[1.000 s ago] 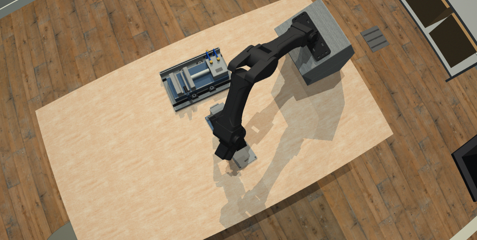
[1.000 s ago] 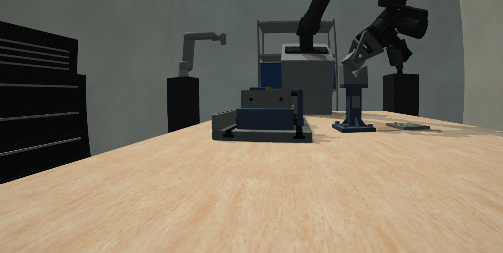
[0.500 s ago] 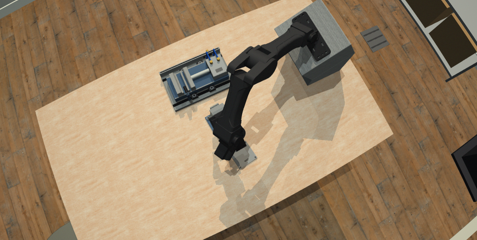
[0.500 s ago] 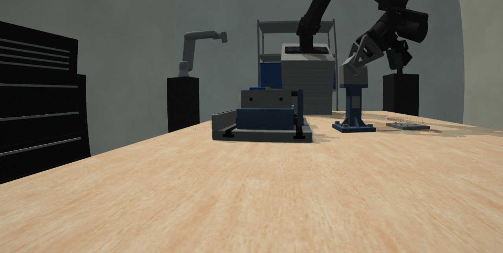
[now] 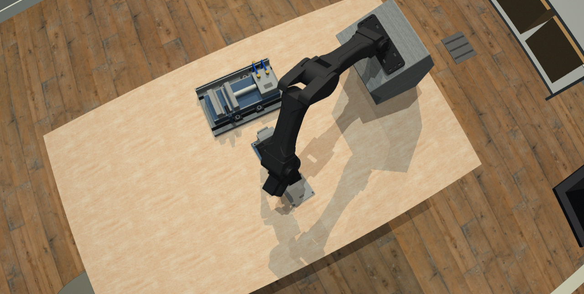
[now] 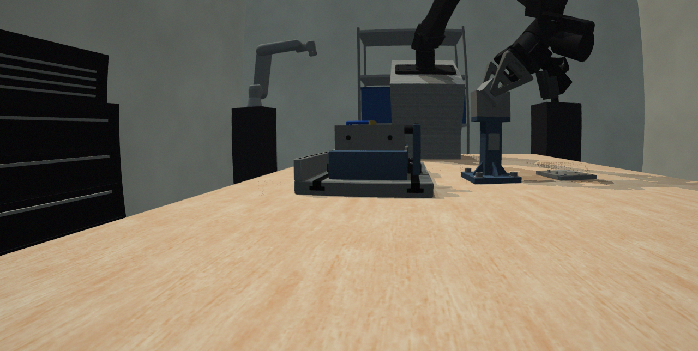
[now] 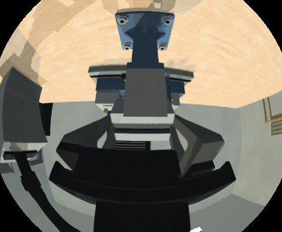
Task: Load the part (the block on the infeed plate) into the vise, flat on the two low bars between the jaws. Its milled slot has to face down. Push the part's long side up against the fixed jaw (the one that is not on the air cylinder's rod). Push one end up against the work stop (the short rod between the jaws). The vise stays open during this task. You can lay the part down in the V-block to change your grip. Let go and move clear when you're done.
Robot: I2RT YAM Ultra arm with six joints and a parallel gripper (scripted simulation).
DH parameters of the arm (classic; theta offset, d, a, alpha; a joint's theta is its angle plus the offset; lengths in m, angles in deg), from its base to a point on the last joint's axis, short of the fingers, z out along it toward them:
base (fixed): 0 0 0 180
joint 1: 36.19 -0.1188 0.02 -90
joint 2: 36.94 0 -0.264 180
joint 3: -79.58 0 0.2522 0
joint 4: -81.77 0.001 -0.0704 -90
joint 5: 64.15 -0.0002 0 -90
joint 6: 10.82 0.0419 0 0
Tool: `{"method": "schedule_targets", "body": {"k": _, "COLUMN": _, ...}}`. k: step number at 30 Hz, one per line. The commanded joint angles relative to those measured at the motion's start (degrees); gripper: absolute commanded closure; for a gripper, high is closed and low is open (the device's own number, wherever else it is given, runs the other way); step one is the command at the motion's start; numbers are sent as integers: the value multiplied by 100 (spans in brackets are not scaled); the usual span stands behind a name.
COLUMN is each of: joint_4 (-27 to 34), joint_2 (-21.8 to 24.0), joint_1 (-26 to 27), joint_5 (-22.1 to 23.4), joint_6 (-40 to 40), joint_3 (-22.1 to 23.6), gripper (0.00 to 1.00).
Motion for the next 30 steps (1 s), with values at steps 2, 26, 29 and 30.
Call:
{"method": "schedule_targets", "body": {"k": 2, "joint_4": -51, "joint_2": 46, "joint_1": -16, "joint_5": -107, "joint_6": -34, "joint_3": -151, "gripper": 100}}
{"method": "schedule_targets", "body": {"k": 26, "joint_4": -76, "joint_2": 67, "joint_1": -6, "joint_5": -108, "joint_6": -31, "joint_3": -150, "gripper": 100}}
{"method": "schedule_targets", "body": {"k": 29, "joint_4": -76, "joint_2": 67, "joint_1": -6, "joint_5": -108, "joint_6": -31, "joint_3": -150, "gripper": 100}}
{"method": "schedule_targets", "body": {"k": 30, "joint_4": -76, "joint_2": 67, "joint_1": -6, "joint_5": -108, "joint_6": -31, "joint_3": -150, "gripper": 100}}
